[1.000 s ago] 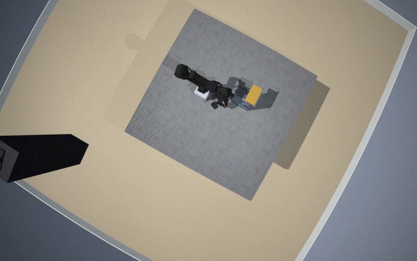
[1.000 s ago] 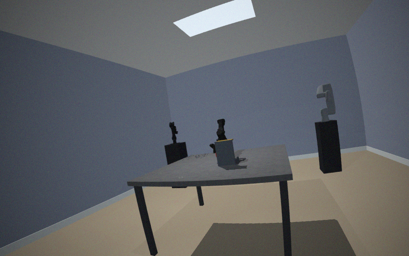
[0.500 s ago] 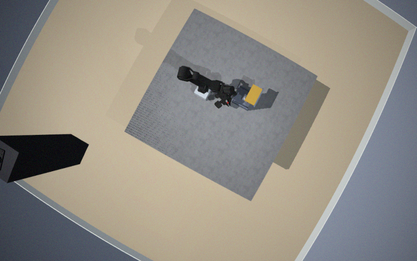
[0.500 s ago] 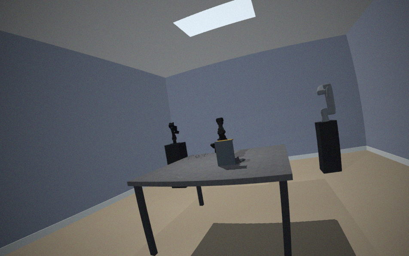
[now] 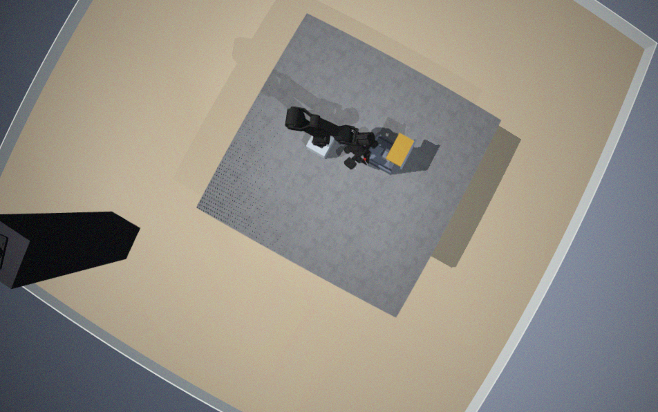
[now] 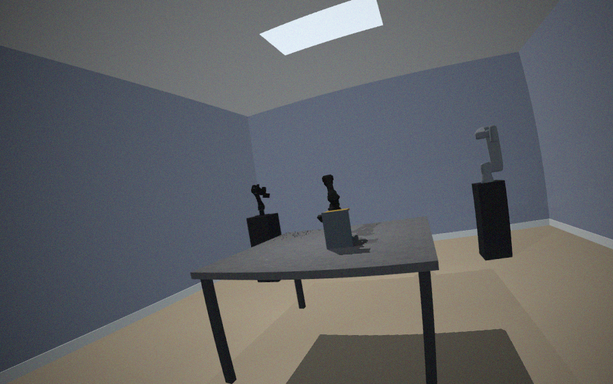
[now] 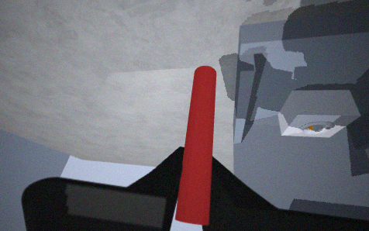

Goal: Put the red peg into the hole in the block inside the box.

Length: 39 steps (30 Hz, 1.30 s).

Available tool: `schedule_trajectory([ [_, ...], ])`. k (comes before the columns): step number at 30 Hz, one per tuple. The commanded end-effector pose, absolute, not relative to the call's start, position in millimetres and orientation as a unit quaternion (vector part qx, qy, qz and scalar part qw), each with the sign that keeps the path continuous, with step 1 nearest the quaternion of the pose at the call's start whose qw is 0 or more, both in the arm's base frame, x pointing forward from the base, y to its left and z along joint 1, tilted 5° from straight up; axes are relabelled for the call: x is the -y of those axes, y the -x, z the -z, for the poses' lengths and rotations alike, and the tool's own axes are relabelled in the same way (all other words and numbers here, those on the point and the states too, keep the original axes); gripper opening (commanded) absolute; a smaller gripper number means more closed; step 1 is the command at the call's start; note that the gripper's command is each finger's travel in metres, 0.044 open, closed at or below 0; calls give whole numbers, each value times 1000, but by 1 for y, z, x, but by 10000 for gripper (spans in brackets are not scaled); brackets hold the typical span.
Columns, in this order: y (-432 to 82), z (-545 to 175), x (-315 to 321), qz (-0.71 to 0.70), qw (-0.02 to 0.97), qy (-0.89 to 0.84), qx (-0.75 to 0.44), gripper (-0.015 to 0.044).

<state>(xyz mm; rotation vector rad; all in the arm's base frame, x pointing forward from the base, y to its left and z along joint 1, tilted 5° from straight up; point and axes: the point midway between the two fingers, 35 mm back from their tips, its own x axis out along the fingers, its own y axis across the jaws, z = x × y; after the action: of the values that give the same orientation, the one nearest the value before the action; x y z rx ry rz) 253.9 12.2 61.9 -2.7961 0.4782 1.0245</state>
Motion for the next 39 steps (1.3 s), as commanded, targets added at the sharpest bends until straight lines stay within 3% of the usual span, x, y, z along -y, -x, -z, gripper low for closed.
schedule_trajectory([
  [1,-262,-67,-21,-333,62,929,-149,0],
  [39,-290,-62,-104,-337,19,940,-51,0],
])
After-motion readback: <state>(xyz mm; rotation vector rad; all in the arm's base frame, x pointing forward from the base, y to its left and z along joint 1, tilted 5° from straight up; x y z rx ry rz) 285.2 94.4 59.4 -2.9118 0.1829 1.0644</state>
